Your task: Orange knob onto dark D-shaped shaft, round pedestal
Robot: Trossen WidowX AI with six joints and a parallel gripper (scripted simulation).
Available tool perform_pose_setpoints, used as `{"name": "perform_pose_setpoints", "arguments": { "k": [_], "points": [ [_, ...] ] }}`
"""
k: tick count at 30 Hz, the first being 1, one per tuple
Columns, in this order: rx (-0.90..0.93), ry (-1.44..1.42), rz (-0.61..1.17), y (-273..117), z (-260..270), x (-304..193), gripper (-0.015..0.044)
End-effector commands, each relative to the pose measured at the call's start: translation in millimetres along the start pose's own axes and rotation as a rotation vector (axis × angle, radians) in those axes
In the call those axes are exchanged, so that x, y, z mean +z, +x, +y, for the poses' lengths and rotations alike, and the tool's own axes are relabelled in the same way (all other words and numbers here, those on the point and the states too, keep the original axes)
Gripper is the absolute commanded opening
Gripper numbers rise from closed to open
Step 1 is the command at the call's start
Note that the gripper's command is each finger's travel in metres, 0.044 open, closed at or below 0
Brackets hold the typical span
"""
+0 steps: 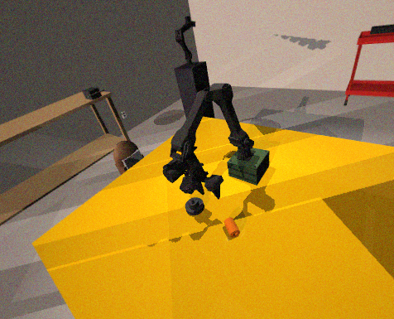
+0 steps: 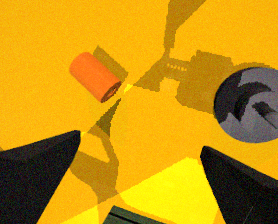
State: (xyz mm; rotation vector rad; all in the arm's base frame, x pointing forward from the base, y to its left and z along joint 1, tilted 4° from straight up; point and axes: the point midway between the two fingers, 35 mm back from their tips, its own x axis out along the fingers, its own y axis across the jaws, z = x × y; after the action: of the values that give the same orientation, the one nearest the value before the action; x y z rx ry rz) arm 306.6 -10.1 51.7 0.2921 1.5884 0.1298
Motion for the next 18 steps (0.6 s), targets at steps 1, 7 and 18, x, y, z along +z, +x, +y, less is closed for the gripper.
{"name": "perform_pose_setpoints", "arguments": {
  "k": [1, 7, 18],
  "points": [
    [-0.13, -0.361, 0.051, 27.4, 39.3, 11.5, 0.044],
    [-0.274, -0.827, 0.095, 56.0, 90.0, 24.7, 0.044],
    [-0.332, -1.016, 0.115, 68.1, 113.0, 27.4, 0.044]
  ]
}}
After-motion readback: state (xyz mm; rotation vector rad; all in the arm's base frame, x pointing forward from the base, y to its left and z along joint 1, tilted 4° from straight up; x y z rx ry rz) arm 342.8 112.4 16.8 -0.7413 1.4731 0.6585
